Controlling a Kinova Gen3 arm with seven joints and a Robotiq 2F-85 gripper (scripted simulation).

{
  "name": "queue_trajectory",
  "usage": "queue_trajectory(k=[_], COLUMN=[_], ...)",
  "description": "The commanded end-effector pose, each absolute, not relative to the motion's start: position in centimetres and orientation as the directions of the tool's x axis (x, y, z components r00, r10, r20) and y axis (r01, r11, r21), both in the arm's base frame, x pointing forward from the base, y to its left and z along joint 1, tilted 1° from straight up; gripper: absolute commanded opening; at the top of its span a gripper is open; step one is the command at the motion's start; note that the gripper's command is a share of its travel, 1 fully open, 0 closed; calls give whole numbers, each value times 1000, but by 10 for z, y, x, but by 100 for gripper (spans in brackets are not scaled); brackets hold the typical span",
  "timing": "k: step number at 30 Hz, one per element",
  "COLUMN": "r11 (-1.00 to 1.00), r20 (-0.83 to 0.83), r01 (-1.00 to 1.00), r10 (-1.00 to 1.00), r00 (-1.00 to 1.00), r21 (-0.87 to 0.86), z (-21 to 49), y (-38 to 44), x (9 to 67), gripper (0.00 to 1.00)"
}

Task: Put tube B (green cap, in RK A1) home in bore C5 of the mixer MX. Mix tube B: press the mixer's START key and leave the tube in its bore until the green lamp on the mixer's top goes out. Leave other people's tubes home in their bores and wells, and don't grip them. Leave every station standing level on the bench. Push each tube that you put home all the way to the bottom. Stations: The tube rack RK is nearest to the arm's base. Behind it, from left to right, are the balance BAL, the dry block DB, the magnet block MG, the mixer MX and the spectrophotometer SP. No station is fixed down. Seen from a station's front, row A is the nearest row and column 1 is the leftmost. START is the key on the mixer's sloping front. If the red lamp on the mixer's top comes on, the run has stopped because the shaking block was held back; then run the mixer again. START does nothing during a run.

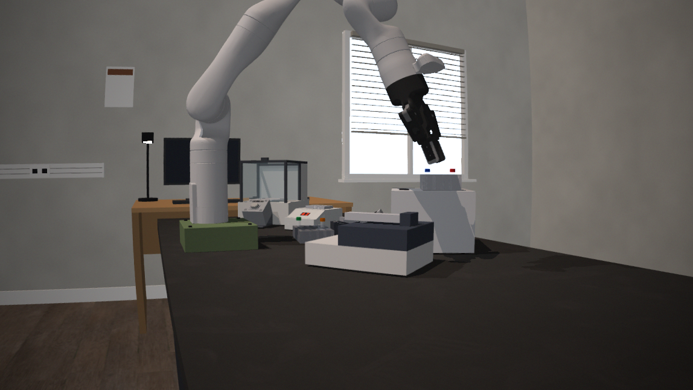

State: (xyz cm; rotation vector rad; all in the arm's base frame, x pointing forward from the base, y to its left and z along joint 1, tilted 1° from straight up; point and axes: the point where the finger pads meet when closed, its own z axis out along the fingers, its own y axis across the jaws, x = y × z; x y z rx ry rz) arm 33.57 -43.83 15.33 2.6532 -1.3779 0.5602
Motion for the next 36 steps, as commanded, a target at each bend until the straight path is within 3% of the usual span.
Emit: queue_trajectory(k=[1, 36], r11=[-569, -302], r20=[364, 319], r01=[-818, -945], r10=[-781, -914], r00=[507, 250], r21=[-82, -124], z=[155, 170], y=[-435, -375], x=[335, 328], gripper=[42, 42])
